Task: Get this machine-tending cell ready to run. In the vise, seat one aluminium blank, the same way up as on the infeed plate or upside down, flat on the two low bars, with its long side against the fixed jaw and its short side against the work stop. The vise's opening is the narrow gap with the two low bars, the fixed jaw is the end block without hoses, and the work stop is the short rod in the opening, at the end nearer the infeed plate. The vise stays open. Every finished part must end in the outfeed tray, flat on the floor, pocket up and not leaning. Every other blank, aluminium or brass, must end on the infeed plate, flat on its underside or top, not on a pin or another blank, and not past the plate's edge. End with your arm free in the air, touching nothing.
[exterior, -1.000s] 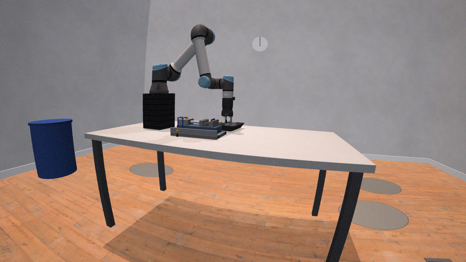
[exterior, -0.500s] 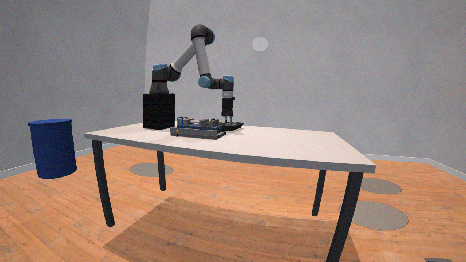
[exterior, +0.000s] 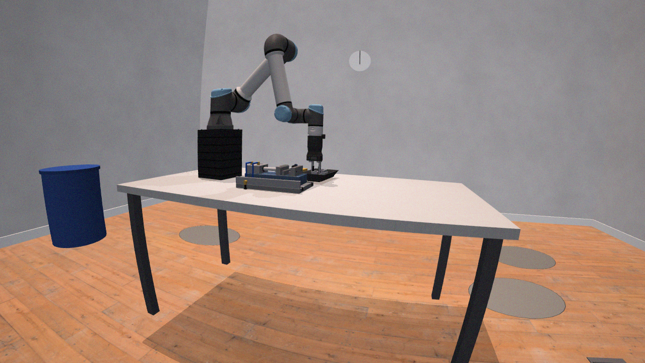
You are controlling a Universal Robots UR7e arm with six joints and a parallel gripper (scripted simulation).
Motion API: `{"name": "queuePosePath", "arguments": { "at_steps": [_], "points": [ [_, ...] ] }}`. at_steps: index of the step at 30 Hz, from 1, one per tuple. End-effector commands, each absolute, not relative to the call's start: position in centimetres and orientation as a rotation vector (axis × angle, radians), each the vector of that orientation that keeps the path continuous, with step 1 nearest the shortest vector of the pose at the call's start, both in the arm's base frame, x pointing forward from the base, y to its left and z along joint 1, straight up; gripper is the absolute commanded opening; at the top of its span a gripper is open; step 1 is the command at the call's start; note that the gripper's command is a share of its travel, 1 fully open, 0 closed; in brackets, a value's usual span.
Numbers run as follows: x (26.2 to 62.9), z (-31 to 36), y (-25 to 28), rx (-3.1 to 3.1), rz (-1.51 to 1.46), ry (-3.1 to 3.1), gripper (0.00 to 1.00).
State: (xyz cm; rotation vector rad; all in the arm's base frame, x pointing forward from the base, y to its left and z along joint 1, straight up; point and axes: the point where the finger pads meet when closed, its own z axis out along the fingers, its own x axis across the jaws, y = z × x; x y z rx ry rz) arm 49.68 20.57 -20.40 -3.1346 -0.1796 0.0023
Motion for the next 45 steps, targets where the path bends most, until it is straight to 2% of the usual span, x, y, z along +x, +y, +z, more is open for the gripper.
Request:
{"name": "queuePosePath", "arguments": {
  "at_steps": [1, 3, 4, 45],
  "points": [
    [49.96, -20.35, 20.53, -3.135, -0.005, -0.179, 0.0],
    [49.96, -20.35, 20.53, -3.135, -0.005, -0.179, 0.0],
    [49.96, -20.35, 20.53, -3.135, -0.005, -0.179, 1.0],
    [49.86, -19.87, 20.52, -3.135, -0.003, -0.179, 1.0]
  ]
}}
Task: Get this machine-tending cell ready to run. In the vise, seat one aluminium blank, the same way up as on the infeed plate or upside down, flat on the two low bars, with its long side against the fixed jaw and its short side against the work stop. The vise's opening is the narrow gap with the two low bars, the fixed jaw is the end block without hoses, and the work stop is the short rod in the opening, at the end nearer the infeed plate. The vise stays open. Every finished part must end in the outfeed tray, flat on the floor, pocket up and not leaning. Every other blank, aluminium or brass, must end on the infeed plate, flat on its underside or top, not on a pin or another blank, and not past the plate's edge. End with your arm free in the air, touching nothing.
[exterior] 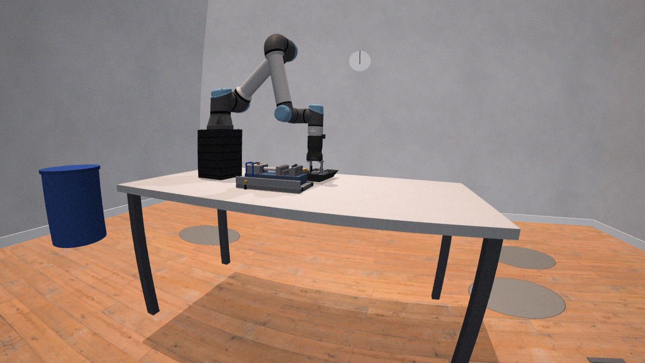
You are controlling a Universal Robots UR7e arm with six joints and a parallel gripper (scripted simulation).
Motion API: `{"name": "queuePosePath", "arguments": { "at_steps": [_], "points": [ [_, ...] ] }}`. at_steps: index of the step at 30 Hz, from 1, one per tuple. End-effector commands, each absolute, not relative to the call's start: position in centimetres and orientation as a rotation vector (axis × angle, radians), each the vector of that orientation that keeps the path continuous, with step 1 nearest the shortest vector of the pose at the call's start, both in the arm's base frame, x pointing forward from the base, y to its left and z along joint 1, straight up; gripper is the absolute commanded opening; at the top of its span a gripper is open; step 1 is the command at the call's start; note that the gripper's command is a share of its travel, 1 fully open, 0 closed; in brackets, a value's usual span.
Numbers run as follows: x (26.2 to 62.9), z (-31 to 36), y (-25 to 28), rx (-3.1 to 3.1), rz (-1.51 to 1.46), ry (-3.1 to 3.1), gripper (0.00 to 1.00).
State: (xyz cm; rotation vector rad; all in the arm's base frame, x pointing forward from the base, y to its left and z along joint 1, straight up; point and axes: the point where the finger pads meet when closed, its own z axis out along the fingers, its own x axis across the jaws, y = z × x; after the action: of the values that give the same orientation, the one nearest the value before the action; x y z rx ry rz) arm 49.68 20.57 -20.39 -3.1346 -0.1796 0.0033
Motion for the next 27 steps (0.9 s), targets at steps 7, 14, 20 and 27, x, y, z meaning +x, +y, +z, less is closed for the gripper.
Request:
{"name": "queuePosePath", "arguments": {
  "at_steps": [7, 14, 20, 27],
  "points": [
    [49.7, -18.3, 20.5, -3.135, 0.0, -0.179, 1.0],
    [49.7, -14.9, 20.5, -3.135, 0.0, -0.179, 1.0],
    [49.7, -12.6, 20.5, -3.135, 0.0, -0.179, 1.0],
    [49.9, -8.8, 20.5, -3.135, -0.005, -0.179, 1.0]
  ]
}}
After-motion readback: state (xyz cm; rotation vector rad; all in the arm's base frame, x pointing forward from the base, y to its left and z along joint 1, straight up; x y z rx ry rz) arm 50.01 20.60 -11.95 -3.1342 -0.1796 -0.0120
